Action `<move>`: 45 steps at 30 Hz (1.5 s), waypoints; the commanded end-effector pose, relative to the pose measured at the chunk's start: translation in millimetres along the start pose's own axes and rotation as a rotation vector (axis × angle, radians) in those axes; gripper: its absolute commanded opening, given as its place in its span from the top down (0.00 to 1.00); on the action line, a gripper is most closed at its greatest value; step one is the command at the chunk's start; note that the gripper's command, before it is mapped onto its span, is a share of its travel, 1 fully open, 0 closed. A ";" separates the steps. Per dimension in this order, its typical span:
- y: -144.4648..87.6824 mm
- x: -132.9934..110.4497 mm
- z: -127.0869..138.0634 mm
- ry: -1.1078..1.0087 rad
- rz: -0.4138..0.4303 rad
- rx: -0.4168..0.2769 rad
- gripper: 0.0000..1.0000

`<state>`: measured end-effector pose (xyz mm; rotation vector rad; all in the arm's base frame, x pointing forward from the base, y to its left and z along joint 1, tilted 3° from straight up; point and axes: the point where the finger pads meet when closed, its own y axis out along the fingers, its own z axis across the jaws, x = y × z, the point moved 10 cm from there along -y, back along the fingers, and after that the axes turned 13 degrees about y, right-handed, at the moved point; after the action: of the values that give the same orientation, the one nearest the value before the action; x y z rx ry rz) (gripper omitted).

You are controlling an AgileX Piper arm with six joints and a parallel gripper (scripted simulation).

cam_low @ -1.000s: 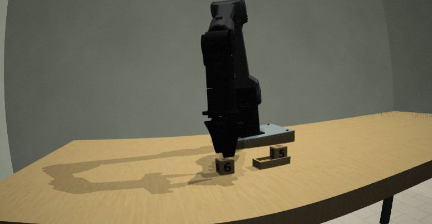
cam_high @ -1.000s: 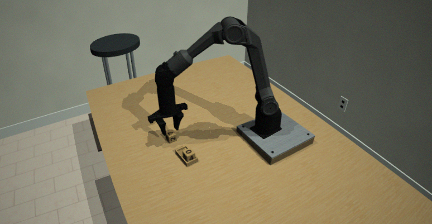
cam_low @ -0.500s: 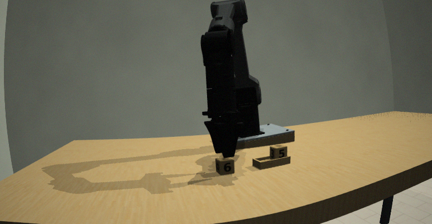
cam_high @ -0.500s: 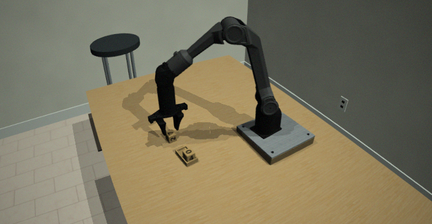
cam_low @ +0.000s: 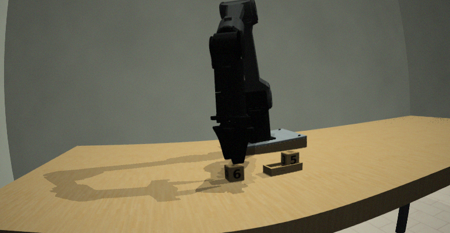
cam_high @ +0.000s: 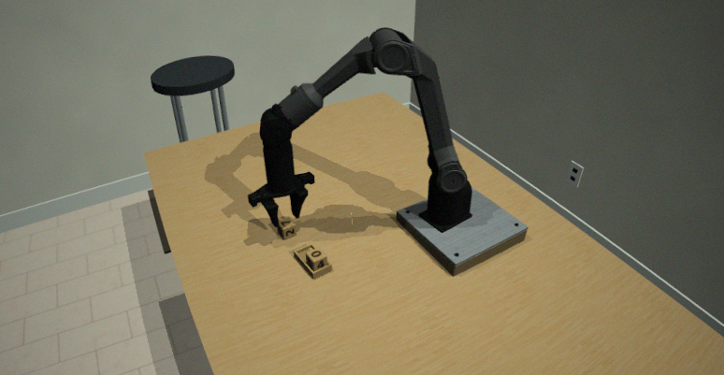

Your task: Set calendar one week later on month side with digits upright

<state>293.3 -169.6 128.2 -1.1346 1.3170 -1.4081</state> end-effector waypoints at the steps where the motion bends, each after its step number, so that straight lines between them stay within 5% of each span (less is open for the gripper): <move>1: -0.2 0.3 -0.5 0.000 -0.001 0.000 0.36; 29: 0.3 0.3 -0.6 0.000 -0.001 0.000 0.36; 45: 21.5 0.2 -0.8 0.000 0.000 -0.003 0.36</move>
<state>293.2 -170.7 107.4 -1.1357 1.3173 -1.4066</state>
